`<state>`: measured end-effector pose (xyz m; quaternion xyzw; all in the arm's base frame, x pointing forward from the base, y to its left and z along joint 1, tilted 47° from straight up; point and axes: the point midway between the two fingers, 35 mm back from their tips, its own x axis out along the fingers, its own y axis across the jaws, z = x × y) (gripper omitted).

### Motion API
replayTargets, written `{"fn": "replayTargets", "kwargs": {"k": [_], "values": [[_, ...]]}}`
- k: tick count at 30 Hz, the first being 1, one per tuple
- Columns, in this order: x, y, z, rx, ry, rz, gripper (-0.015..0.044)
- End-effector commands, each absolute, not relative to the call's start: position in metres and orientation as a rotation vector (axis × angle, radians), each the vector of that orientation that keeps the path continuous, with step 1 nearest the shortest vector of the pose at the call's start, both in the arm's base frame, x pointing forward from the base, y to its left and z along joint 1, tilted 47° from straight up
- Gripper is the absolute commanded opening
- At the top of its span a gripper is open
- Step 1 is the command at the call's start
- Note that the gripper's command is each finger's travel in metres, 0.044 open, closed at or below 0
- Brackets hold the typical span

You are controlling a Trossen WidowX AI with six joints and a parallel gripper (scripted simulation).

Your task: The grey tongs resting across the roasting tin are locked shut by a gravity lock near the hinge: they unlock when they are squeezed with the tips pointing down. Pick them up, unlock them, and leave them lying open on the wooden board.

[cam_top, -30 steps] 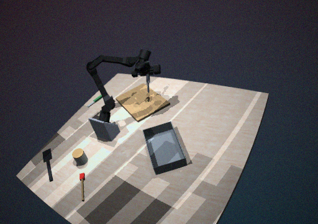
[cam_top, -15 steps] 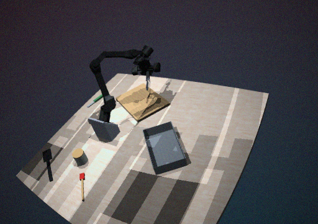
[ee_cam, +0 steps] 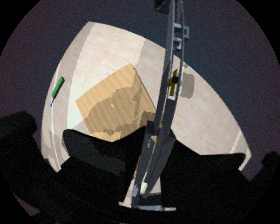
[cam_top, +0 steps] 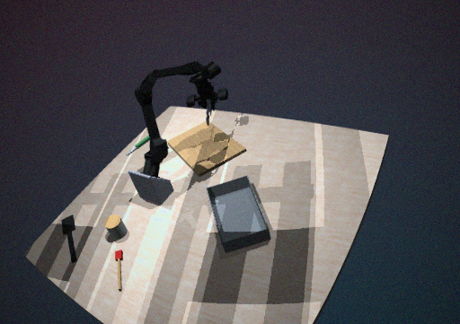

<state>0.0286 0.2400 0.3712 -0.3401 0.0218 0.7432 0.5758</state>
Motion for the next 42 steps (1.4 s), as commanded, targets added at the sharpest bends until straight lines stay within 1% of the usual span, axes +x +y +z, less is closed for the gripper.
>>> {"fn": "replayTargets", "kwargs": {"k": [1,5,17,42], "values": [[0.026,0.230,0.371,-0.919,0.073,1.724,-0.0150],[0.025,0.220,0.369,-1.015,0.093,1.712,-0.0150],[0.025,0.220,0.368,-1.020,0.094,1.711,-0.0150],[0.027,0.252,0.346,-1.018,0.096,1.713,-0.0150]]}}
